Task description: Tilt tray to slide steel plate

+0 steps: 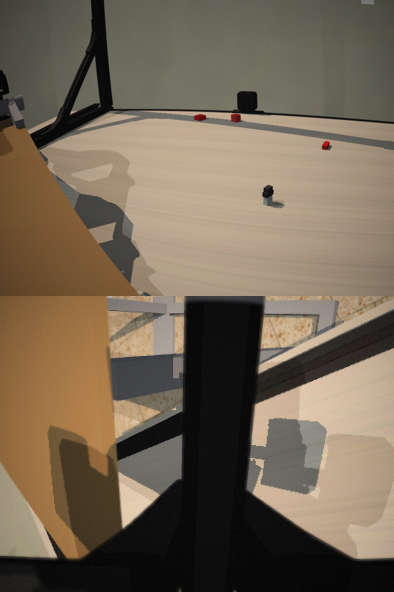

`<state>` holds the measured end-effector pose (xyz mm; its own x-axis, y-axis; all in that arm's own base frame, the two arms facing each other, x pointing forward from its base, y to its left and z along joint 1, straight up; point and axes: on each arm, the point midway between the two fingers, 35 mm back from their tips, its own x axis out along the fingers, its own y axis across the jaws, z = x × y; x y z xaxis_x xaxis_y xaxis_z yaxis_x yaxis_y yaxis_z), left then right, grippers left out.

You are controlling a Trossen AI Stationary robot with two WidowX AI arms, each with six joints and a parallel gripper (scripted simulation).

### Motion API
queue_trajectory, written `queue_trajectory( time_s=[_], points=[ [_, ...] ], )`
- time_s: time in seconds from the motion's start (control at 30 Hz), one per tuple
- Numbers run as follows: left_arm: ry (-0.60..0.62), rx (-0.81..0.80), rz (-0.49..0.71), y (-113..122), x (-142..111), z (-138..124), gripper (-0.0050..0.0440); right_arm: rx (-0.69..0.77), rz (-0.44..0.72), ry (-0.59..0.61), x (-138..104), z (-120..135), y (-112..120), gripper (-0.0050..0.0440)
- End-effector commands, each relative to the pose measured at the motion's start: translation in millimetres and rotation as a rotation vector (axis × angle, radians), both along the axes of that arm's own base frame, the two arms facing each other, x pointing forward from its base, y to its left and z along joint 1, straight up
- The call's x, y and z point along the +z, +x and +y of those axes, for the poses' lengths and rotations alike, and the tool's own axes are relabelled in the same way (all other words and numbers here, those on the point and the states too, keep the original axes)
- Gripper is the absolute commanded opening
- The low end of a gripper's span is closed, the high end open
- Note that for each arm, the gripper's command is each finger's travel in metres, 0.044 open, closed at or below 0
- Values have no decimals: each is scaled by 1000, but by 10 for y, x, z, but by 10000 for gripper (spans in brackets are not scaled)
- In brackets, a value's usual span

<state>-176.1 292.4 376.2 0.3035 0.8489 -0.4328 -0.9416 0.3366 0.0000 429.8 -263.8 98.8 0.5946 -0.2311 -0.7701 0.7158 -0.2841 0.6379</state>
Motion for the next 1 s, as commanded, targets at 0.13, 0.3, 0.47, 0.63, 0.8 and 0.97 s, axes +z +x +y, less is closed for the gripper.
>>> queue_trajectory(
  time_s=[0.13,0.3,0.47,0.63,0.8,0.97],
  points=[
    [1,0,0,0,2,-3,440,-1,-36,-18,40,-19,33,0],
    [1,0,0,0,2,-3,440,-1,-26,-14,5,-16,28,0],
    [1,0,0,0,2,-3,440,-1,-31,-16,44,-19,33,0],
    [1,0,0,0,2,-3,440,-1,-37,-19,83,-21,39,0],
    [1,0,0,0,2,-3,440,-1,-40,-20,106,-23,43,0],
    [1,0,0,0,2,-3,440,-1,-41,-20,145,-25,49,0]
  ],
)
